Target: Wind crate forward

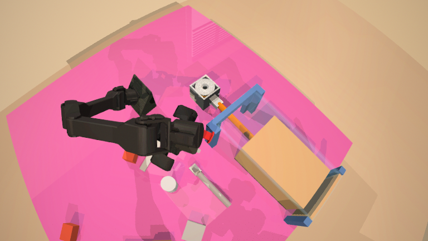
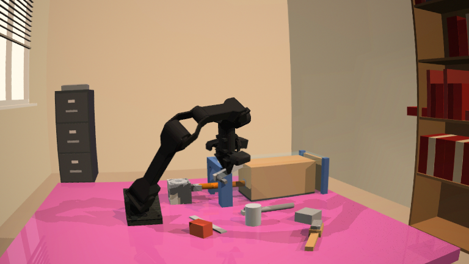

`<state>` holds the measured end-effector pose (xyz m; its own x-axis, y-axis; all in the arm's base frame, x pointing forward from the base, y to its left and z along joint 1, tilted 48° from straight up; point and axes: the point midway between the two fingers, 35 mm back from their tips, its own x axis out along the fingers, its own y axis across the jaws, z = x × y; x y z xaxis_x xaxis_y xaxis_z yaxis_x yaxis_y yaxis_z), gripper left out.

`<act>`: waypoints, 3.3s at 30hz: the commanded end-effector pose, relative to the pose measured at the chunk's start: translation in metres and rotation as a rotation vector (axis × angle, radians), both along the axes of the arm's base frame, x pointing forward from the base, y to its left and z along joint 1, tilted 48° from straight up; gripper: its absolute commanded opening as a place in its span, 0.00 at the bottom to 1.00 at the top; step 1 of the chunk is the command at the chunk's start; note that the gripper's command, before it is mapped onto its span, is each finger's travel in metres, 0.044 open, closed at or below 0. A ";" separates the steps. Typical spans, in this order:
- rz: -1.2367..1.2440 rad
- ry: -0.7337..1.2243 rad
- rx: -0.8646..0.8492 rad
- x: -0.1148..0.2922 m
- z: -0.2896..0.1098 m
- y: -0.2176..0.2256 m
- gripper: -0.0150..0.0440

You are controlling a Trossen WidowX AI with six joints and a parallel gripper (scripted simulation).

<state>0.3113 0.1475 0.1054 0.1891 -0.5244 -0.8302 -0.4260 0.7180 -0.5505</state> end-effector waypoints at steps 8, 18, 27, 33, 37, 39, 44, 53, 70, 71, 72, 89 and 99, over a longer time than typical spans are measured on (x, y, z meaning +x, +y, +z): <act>-0.040 0.029 0.007 -0.051 -0.054 0.048 0.25; -0.121 0.004 -0.080 -0.087 -0.094 0.054 0.25; -0.225 -0.101 -0.209 -0.120 -0.132 0.045 0.25; -0.226 -0.103 -0.212 -0.121 -0.133 0.045 0.25; -0.221 -0.073 -0.163 -0.120 -0.132 0.045 0.25; -0.222 -0.061 -0.127 -0.120 -0.132 0.045 0.25; -0.222 -0.036 -0.040 -0.120 -0.132 0.045 0.25; -0.222 0.003 0.096 -0.120 -0.132 0.045 0.25; -0.222 0.087 0.387 -0.119 -0.132 0.044 0.25; -0.222 0.090 0.398 -0.119 -0.132 0.044 0.25; -0.222 0.090 0.398 -0.119 -0.132 0.044 0.25; -0.217 0.169 0.674 -0.119 -0.132 0.044 0.25; -0.213 0.218 0.843 -0.119 -0.132 0.043 0.25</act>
<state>0.1922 0.1877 -0.0305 -0.0473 0.2037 -0.9779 -0.2650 0.9413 0.2089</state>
